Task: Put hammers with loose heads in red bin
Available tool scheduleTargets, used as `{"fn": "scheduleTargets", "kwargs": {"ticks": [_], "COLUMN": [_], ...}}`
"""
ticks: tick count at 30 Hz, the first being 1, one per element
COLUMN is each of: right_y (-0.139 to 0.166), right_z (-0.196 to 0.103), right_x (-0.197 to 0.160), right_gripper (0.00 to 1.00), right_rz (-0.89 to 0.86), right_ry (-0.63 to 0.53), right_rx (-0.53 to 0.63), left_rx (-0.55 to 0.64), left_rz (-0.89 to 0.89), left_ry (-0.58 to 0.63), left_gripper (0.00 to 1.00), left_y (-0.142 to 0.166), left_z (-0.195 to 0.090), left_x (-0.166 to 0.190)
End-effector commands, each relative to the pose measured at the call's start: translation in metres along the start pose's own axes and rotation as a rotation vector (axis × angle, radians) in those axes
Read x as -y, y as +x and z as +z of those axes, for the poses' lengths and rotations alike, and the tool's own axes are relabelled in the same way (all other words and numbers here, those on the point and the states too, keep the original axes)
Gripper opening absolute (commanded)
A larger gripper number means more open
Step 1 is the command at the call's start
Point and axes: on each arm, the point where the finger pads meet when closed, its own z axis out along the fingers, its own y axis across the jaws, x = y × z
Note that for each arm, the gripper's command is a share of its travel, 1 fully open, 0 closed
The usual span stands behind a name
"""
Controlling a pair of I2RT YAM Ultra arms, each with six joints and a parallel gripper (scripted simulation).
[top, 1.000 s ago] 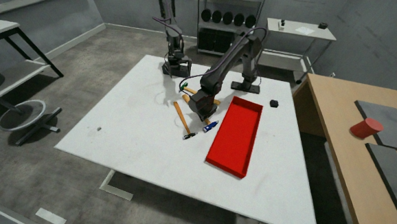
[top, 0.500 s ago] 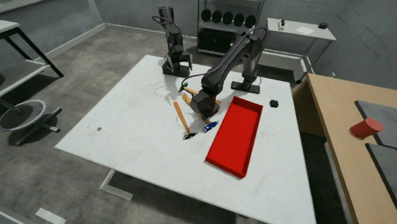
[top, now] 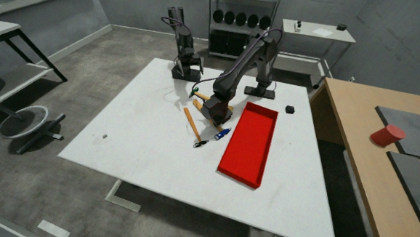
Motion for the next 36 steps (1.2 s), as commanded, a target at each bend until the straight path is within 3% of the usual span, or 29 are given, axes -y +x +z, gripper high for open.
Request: {"fn": "scheduleTargets", "kwargs": {"ticks": [1, 20, 30, 36], "right_y": [-0.002, -0.002, -0.006, -0.006], "right_z": [-0.002, -0.002, -0.002, -0.002], "right_x": [-0.003, -0.003, -0.001, -0.001], "right_gripper": [1.00, 1.00, 1.00, 1.00], "right_rz": [0.004, 0.004, 0.006, 0.006], "right_ry": [-0.007, -0.007, -0.001, -0.001], "right_rx": [0.019, 0.019, 0.021, 0.021], "left_rx": [0.001, -0.001, -0.001, -0.002], "left_rz": [0.013, 0.013, 0.013, 0.014], "left_ry": [-0.010, -0.021, -0.022, -0.030], "left_gripper": [0.44, 0.44, 0.27, 0.24], "left_y": [-0.003, -0.003, -0.003, 0.000], "left_z": [-0.001, 0.021, 0.021, 0.017], "left_x": [-0.006, -0.008, -0.009, -0.008]}}
